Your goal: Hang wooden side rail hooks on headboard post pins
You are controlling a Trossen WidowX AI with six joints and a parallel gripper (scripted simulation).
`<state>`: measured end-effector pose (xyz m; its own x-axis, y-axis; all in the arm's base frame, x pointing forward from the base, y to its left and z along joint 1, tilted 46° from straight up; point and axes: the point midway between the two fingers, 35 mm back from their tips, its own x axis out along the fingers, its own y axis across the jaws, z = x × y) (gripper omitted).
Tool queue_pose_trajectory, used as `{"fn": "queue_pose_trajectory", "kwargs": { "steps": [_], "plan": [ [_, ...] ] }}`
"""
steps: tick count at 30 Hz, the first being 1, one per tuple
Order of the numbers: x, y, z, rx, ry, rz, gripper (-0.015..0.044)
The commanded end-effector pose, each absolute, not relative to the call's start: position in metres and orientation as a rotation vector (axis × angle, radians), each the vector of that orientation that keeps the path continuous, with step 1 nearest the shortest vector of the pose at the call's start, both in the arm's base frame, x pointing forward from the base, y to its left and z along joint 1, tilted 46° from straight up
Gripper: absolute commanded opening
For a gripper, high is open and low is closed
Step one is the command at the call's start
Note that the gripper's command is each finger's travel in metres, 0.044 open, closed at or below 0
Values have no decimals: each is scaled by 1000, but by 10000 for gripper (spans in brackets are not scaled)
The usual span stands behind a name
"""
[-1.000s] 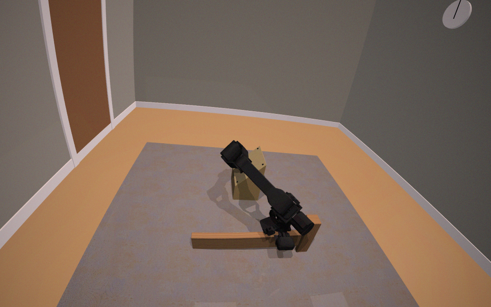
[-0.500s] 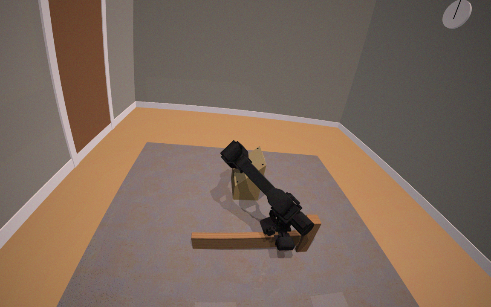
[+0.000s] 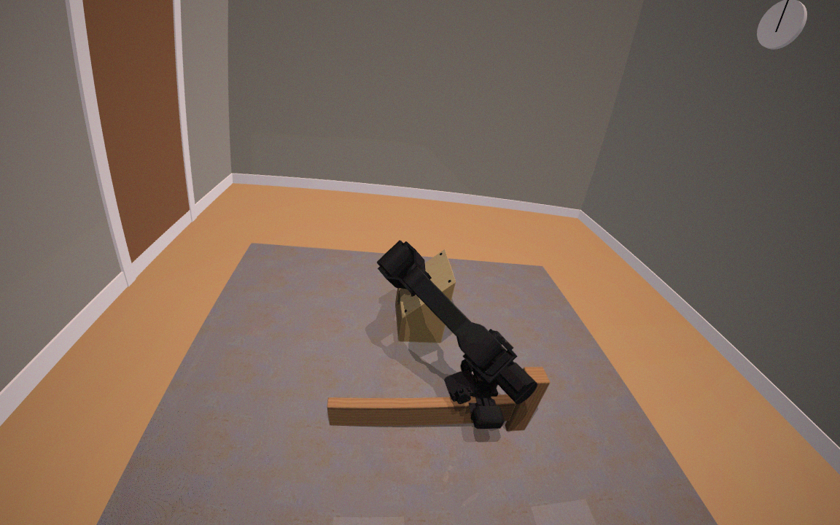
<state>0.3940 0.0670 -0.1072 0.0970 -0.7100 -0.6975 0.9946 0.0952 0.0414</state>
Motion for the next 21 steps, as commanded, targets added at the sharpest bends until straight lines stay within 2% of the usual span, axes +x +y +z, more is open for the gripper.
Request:
{"fn": "queue_pose_trajectory", "kwargs": {
  "steps": [1,21],
  "plan": [
    [394,71,-108,598,606,-1370,0],
    [394,68,-111,597,606,-1370,0]
  ]
}}
